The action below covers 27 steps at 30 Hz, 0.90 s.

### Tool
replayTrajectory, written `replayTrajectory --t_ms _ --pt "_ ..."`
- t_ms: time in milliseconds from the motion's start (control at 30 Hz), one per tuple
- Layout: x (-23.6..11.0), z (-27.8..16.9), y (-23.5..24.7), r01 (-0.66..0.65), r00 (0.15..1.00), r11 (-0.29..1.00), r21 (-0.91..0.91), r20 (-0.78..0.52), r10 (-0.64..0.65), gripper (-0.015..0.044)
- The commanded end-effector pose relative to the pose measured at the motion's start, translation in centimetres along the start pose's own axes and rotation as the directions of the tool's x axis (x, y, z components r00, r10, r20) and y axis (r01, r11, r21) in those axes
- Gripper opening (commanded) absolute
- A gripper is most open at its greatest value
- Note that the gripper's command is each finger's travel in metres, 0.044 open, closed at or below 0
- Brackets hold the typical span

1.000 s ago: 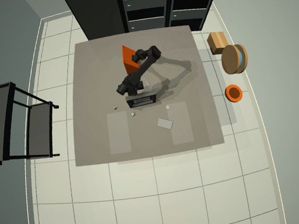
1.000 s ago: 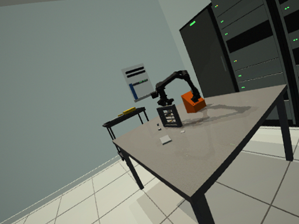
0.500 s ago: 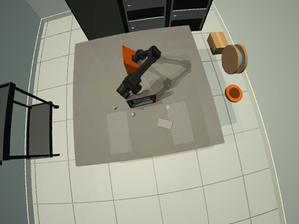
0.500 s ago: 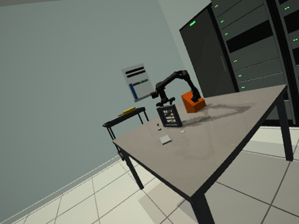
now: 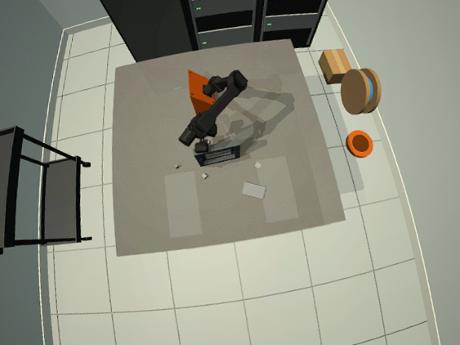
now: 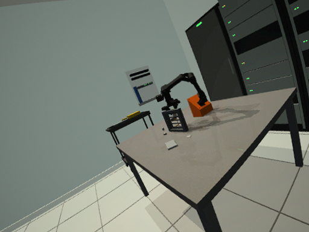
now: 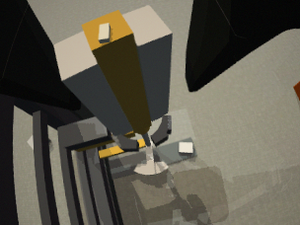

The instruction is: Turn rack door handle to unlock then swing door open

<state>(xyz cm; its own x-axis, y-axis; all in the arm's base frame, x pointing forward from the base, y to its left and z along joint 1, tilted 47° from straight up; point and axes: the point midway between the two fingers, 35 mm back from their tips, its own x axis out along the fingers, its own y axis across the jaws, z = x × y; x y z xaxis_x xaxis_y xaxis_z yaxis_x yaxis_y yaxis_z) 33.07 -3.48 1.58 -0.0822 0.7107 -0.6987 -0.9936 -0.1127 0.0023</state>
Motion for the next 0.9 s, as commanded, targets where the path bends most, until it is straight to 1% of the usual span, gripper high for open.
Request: replayTrajectory --t_ms 0,100,333,867 --pt "0.17 0.22 -0.14 0.0 1.0 0.983 -0.184 0.004 0.0 0.0296" --pt "0.17 0.22 -0.14 0.001 1.0 0.955 -0.295 0.004 0.0 0.0296" --pt "0.17 0.22 -0.14 0.001 1.0 0.953 -0.303 0.004 0.0 0.0296" --pt "0.17 0.22 -0.14 0.001 1.0 0.953 -0.303 0.004 0.0 0.019"
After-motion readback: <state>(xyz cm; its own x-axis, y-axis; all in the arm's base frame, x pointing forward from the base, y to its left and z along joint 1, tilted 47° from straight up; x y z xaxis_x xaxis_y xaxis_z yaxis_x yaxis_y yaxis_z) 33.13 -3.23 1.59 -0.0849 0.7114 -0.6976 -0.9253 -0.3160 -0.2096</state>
